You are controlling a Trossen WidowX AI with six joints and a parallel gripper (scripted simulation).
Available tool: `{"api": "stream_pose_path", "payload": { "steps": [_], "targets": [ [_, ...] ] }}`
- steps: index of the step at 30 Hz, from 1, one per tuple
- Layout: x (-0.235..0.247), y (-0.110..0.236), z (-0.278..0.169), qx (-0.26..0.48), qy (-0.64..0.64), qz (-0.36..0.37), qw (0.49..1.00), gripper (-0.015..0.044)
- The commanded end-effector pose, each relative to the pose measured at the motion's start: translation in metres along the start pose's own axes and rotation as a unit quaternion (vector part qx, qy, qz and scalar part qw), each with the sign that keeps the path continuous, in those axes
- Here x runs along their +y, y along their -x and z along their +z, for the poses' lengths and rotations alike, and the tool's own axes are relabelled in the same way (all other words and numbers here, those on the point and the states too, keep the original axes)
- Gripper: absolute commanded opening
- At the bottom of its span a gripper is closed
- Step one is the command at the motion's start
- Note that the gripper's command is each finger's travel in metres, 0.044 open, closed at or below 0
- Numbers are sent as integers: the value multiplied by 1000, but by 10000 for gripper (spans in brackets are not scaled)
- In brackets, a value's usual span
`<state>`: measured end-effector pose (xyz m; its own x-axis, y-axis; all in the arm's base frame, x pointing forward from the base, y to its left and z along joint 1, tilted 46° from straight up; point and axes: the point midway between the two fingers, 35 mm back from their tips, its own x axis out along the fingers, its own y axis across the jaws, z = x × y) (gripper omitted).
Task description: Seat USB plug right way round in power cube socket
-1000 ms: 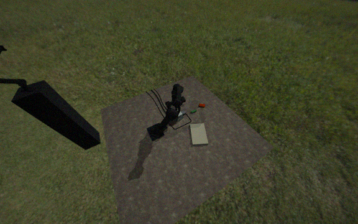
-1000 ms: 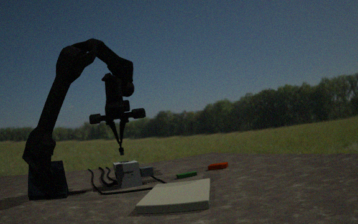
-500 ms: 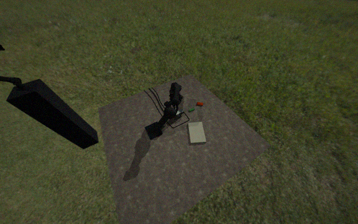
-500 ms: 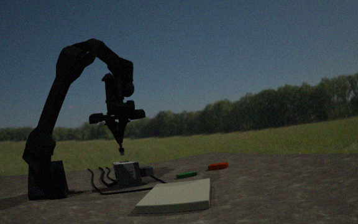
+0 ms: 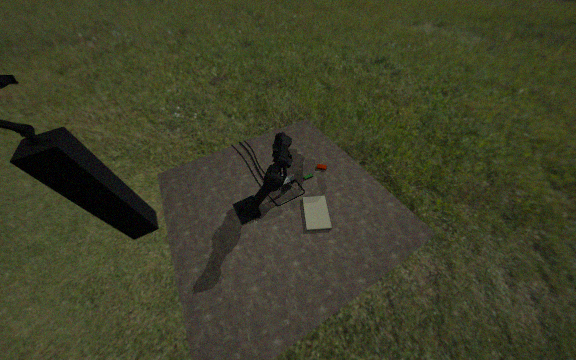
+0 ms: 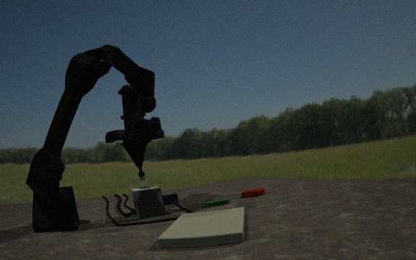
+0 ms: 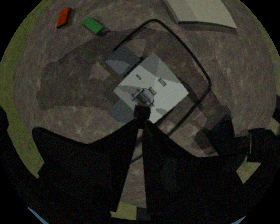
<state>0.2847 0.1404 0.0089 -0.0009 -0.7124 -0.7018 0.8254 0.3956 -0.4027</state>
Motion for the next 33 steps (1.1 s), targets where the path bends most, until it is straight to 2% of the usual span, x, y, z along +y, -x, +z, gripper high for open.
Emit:
{"api": "stream_pose_path", "payload": {
  "steps": [1, 17, 33],
  "targets": [
    [0, 0, 0, 0, 46, 0, 999, 0],
    [0, 0, 0, 0, 253, 0, 967, 0],
    [0, 0, 0, 0, 449, 0, 894, 0]
  ]
}}
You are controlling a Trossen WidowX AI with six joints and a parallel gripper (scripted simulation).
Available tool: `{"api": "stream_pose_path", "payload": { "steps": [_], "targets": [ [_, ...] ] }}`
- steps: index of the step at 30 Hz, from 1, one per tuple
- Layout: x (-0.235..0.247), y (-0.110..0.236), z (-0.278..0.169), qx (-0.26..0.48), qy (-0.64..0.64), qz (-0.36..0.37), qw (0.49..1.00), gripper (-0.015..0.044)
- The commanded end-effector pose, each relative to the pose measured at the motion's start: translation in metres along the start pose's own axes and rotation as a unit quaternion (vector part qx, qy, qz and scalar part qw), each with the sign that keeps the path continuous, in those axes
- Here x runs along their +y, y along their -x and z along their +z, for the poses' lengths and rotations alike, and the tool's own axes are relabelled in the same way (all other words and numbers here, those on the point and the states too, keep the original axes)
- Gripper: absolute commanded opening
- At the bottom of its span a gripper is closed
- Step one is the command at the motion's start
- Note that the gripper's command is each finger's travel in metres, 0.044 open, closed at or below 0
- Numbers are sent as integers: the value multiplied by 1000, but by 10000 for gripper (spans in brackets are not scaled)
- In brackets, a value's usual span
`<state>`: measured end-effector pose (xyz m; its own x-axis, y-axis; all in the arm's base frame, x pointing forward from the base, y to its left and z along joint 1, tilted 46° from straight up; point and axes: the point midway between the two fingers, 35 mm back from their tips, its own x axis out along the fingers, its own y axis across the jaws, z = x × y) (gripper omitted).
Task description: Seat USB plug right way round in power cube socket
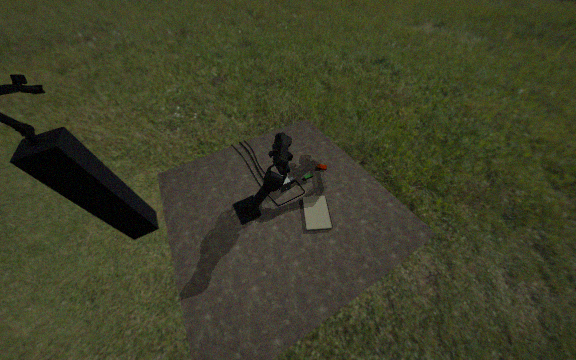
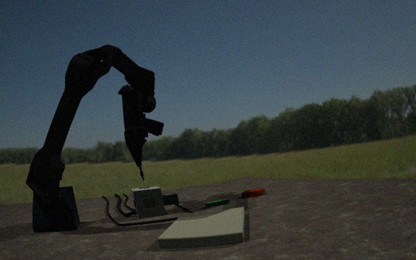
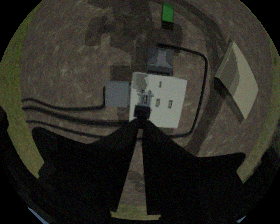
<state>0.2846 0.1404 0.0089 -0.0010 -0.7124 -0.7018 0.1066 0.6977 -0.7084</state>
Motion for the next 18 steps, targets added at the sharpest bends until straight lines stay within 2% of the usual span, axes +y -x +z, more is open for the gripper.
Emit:
{"api": "stream_pose_path", "payload": {
  "steps": [1, 18],
  "targets": [
    [0, 0, 0, 0, 46, 0, 999, 0],
    [0, 0, 0, 0, 265, 0, 964, 0]
  ]
}}
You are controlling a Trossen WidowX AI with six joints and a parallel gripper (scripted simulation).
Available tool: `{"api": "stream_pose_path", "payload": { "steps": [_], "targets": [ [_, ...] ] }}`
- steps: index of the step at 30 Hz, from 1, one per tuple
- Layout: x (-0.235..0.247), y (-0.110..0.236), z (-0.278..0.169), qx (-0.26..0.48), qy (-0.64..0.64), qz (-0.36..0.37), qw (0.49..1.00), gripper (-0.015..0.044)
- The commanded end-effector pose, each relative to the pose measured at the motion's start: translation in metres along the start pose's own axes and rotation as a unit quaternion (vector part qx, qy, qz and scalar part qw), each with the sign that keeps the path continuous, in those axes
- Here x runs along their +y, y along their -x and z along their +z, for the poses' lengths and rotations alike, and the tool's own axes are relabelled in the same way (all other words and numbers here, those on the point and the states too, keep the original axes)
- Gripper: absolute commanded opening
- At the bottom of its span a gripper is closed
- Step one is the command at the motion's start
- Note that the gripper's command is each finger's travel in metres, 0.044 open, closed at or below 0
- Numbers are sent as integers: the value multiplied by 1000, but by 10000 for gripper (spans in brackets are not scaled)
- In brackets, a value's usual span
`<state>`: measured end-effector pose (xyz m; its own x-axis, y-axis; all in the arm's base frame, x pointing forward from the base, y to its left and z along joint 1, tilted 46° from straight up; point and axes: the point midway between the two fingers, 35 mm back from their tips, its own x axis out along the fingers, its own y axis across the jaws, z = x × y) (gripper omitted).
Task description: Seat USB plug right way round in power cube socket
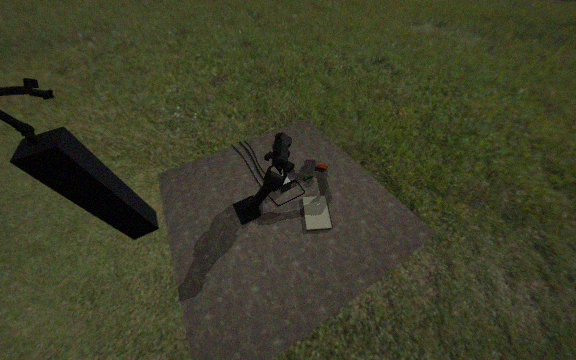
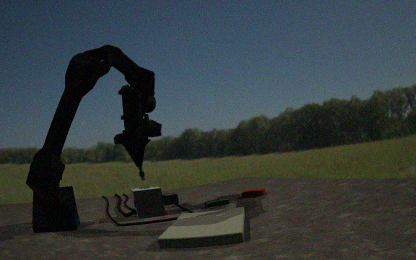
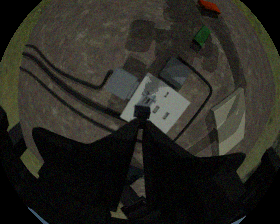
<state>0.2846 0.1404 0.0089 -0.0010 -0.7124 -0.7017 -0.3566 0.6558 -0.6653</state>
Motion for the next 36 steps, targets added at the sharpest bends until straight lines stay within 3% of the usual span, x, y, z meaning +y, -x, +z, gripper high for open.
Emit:
{"api": "stream_pose_path", "payload": {
  "steps": [1, 18, 36],
  "targets": [
    [0, 0, 0, 0, 46, 0, 999, 0],
    [0, 0, 0, 0, 265, 0, 964, 0],
    [0, 0, 0, 0, 483, 0, 876, 0]
  ]
}}
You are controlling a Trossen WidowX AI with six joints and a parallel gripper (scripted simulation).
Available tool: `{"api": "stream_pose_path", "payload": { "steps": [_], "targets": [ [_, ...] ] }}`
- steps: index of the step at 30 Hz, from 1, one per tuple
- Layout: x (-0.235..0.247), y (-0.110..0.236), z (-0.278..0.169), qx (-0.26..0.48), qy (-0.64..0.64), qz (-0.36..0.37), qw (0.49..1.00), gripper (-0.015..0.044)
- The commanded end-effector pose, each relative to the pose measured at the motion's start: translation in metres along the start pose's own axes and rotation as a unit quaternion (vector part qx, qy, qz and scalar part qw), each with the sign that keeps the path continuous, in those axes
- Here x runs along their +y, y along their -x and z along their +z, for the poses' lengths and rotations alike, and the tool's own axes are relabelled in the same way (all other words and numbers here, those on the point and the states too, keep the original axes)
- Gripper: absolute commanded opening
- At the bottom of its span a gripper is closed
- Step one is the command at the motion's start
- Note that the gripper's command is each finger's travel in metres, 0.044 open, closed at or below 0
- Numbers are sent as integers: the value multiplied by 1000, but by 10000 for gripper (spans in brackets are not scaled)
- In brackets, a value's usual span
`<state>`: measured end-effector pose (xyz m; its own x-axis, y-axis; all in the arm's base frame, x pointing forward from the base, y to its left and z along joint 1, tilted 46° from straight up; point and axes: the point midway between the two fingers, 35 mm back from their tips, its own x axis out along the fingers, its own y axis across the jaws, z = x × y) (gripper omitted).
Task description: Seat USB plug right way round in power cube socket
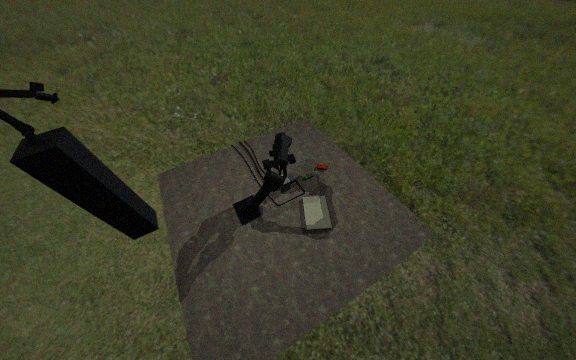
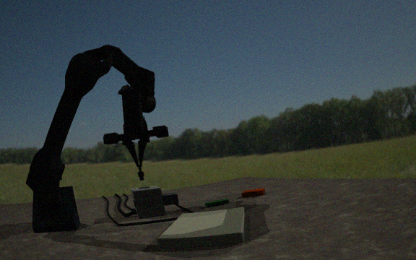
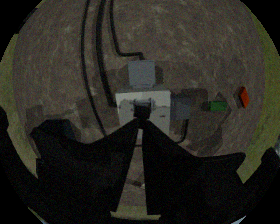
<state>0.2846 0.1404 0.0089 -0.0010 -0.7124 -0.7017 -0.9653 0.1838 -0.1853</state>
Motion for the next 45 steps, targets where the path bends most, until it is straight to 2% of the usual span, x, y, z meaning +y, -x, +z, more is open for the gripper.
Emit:
{"api": "stream_pose_path", "payload": {
  "steps": [1, 5, 45],
  "targets": [
    [0, 0, 0, 0, 46, 0, 999, 0],
    [0, 0, 0, 0, 79, 0, 997, 0],
    [-1, -3, -1, 2, 86, -1, 996, 0]
  ]
}}
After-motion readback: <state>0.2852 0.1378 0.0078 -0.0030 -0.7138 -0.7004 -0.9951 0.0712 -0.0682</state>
